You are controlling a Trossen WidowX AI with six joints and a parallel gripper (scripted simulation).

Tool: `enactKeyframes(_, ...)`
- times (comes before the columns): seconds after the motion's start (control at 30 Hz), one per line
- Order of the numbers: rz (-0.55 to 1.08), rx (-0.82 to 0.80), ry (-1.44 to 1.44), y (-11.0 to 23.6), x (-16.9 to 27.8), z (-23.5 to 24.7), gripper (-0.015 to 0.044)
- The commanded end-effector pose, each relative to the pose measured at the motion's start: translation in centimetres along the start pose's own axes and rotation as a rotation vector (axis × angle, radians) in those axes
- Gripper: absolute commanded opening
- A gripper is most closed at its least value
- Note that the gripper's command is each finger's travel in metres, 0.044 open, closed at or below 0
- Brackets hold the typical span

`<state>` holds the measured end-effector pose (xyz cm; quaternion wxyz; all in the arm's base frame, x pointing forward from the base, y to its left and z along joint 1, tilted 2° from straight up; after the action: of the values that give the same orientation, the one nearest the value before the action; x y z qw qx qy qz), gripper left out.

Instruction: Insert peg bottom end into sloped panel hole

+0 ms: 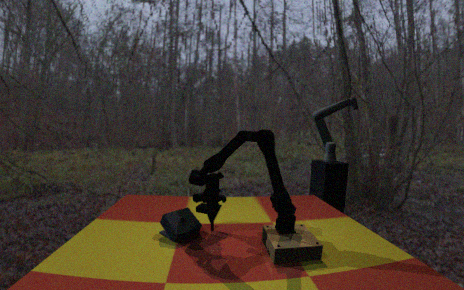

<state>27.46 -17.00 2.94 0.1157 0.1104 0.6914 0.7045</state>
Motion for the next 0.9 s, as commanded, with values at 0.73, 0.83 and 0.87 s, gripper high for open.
enactKeyframes(0.73,0.003,-0.004,-0.001,7.7,-0.3,-0.1,0.0000)
enactKeyframes(0.83,0.003,-0.003,0.001,8.0,-0.3,-0.1,0.0000)
enactKeyframes(0.87,0.002,-0.002,0.004,8.0,-0.3,-0.1,0.0000)
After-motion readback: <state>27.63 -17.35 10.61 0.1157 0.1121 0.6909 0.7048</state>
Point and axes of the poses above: the point midway between the two fingers, 35 mm back from their tips, its own y axis back along the fingers, its own z axis across the jaws, x = y × z, the point moved 2 cm from there along y, back along the fingers, and after that the axes turned 11 degrees about y, right-handed, at the moved point
